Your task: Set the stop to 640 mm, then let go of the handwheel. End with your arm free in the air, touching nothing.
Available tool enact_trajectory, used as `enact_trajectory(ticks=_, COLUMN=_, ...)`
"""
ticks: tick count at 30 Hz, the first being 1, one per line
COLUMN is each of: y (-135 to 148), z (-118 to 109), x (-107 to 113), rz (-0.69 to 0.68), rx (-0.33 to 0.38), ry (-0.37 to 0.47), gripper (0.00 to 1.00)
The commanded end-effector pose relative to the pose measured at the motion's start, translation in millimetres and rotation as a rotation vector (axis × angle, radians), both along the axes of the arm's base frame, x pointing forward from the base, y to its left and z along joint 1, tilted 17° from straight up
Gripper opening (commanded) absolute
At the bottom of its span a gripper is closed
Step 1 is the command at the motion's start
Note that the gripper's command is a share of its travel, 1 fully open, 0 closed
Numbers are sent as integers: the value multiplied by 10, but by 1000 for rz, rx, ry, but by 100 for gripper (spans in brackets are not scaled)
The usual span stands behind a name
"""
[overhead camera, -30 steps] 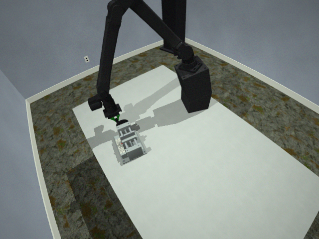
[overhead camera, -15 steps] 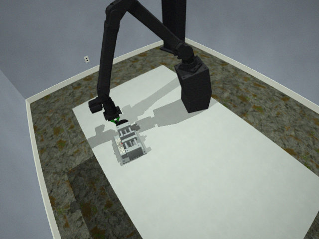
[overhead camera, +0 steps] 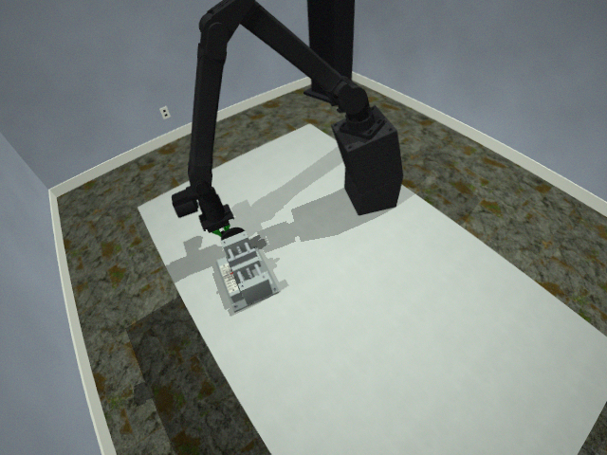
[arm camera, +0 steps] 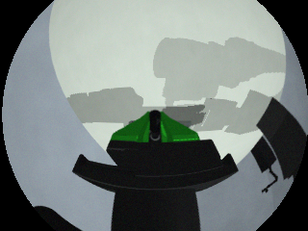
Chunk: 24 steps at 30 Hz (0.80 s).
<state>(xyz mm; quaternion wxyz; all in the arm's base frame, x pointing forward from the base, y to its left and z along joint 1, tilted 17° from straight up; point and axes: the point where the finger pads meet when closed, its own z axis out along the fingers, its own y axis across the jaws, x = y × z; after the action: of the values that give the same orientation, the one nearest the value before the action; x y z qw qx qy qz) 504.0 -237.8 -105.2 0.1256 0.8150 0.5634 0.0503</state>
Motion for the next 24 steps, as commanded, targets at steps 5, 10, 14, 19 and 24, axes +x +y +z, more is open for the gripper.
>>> enact_trajectory(ticks=5, y=-76, z=-164, x=-27, rz=-9, rx=-9, ry=-19, gripper=6)
enact_trajectory(ticks=10, y=-67, z=-210, x=-58, rz=-9, rx=-9, ry=-18, gripper=6)
enact_trajectory(ticks=14, y=-77, z=-219, x=-45, rz=-10, rx=-11, ry=-24, gripper=6)
enact_trajectory(ticks=19, y=-67, z=-233, x=-67, rz=-10, rx=-10, ry=-21, gripper=6)
enact_trajectory(ticks=24, y=-48, z=-269, x=-116, rz=-9, rx=-9, ry=-18, gripper=6)
